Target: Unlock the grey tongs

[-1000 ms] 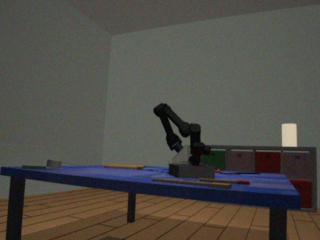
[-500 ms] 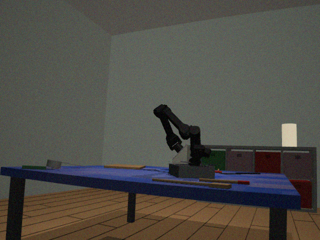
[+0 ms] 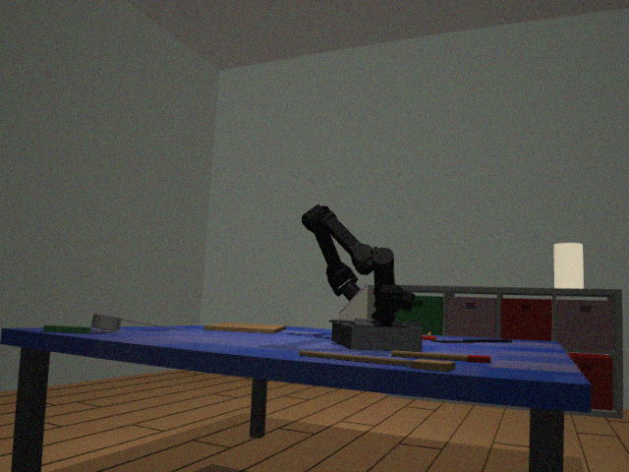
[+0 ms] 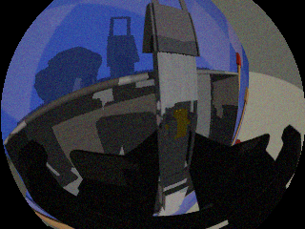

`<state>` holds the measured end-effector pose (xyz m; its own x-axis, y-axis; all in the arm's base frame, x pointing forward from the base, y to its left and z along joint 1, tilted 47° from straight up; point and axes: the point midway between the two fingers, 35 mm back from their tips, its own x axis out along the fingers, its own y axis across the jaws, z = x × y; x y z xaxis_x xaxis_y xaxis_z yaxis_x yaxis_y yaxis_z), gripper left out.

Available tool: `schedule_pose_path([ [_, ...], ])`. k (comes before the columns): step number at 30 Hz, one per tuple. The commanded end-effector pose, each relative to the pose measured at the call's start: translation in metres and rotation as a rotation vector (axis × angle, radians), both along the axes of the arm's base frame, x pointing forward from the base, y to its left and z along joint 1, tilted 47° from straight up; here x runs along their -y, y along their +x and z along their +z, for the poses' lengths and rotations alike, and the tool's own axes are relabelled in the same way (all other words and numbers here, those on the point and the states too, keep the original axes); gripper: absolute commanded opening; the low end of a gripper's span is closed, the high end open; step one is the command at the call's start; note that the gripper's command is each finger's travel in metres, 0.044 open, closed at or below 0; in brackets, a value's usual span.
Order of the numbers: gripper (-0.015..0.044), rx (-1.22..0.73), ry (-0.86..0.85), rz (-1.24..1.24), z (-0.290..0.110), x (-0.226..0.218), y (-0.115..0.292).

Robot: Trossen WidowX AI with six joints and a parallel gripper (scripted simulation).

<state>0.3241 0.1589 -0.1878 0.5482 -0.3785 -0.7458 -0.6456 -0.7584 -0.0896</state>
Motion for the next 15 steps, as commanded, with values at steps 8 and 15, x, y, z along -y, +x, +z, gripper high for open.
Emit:
schedule_pose_path([
  [8,-0.015,-0.004,0.004,0.0,0.051,-0.053,-0.011],
  [15,-0.015,-0.004,0.004,0.0,0.053,-0.055,-0.011],
])
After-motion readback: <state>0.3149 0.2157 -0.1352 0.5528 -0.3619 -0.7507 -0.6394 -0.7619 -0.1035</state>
